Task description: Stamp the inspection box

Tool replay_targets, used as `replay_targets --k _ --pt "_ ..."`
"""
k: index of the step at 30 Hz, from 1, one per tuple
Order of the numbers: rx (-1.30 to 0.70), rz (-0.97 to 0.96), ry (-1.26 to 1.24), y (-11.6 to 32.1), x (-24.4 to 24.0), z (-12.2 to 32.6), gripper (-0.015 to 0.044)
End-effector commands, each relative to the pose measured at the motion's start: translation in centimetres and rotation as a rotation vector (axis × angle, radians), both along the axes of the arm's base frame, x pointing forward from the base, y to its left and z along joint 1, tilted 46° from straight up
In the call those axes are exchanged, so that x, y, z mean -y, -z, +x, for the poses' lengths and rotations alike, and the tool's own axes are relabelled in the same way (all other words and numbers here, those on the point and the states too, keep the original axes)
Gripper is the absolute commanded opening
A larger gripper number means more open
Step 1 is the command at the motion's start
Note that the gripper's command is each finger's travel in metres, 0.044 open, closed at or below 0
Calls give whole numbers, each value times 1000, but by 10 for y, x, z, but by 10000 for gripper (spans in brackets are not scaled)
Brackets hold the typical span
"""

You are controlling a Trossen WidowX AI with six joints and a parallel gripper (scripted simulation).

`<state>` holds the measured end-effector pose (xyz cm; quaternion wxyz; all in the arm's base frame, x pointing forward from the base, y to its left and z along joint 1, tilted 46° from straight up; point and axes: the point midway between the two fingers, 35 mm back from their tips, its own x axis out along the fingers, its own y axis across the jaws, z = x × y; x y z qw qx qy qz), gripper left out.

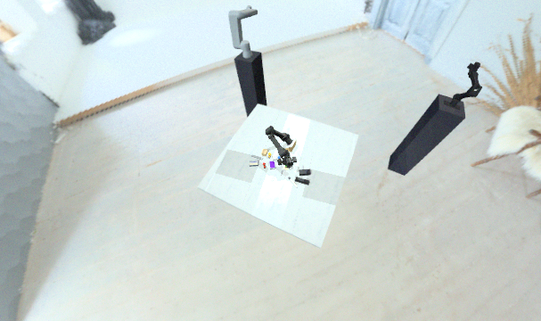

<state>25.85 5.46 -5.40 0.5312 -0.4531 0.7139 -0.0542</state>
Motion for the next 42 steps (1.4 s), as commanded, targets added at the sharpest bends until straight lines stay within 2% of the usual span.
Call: replay_targets --k 1,42 --pt "9 2 2 -3 -3 2 0" --pt "8 5 2 -37 -39 4 0"
